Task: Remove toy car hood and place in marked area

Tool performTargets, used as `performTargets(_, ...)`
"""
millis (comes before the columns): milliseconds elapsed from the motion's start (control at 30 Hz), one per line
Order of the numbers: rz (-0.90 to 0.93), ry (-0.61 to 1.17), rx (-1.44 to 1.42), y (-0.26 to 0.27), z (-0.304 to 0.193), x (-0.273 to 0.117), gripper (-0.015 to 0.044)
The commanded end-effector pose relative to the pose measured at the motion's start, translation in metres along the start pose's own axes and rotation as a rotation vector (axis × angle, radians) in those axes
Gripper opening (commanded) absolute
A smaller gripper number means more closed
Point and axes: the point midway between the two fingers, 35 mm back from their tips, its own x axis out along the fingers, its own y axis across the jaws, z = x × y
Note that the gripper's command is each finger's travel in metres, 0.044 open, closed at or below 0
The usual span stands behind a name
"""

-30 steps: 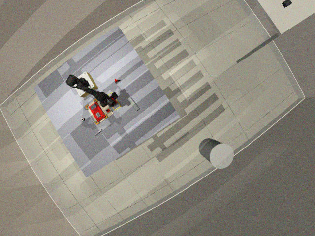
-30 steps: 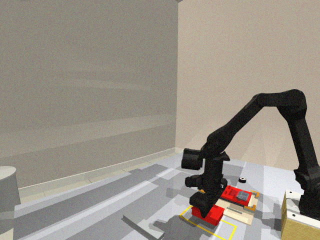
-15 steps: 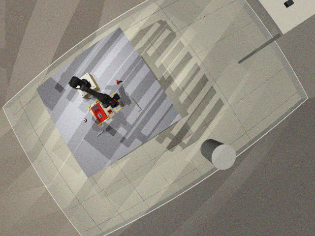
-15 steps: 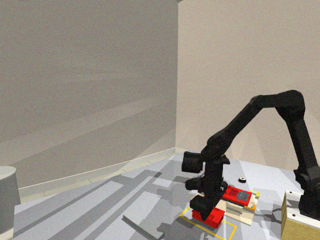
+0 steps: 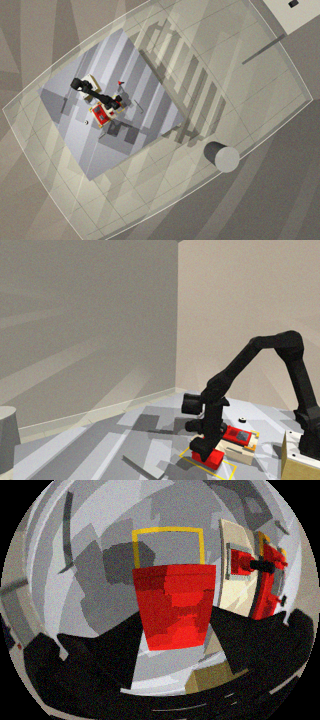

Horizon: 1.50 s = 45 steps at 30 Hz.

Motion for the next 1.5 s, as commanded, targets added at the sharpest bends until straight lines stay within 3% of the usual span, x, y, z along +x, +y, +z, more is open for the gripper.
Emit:
performTargets(0,0.004,0.002,0.000,0.001,0.000,0.002,0.0000)
performTargets(767,0.004,0.002,0.000,0.001,-0.001,0.014,0.0000)
performTargets(1300,0.000,0.000,0.000,0.000,0.000,0.012,0.0420)
performTargets(1467,0.004,0.001,0.000,0.001,0.002,-0.020,0.0440)
